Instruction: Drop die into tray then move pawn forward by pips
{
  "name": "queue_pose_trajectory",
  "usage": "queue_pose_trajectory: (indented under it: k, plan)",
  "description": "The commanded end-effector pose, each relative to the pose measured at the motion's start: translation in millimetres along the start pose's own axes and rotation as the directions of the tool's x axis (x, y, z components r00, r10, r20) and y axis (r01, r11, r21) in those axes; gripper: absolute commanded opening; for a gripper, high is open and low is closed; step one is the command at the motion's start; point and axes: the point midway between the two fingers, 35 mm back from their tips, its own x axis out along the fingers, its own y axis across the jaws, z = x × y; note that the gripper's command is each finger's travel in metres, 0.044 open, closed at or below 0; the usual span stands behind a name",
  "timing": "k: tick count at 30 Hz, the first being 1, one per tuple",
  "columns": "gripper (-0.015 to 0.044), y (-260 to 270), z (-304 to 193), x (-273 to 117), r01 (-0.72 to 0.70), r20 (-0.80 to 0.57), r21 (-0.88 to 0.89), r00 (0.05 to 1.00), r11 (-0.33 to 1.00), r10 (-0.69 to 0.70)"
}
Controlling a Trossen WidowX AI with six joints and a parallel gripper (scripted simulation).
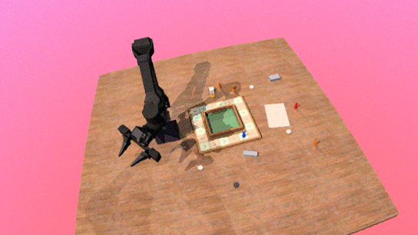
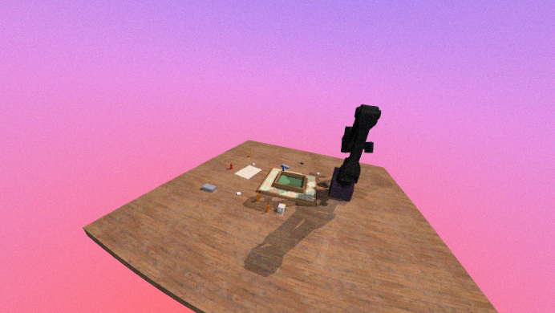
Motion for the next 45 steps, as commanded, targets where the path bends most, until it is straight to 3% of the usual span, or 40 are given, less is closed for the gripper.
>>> queue_pose_trajectory:
  k: [1, 6, 12, 18, 24, 29, 35, 45]
  plan:
    - [0.0275, 38, 32, -28, -0.163, 0.096, -0.067, 0.981, 0.984, 0.169]
    - [0.0275, 78, 57, -69, -0.320, 0.168, -0.181, 0.921, 0.930, 0.350]
    - [0.0275, 132, 69, -139, -0.517, 0.172, -0.339, 0.787, 0.786, 0.592]
    - [0.0275, 174, 55, -225, -0.664, 0.078, -0.490, 0.612, 0.565, 0.787]
    - [0.0275, 192, 17, -314, -0.745, -0.093, -0.597, 0.433, 0.298, 0.896]
    - [0.0275, 187, -30, -385, -0.767, -0.275, -0.638, 0.303, 0.063, 0.912]
    - [0.0275, 159, -86, -448, -0.740, -0.441, -0.656, 0.218, -0.147, 0.871]
    - [0.0275, 70, -186, -523, -0.701, -0.762, -0.526, 0.136, -0.481, 0.634]
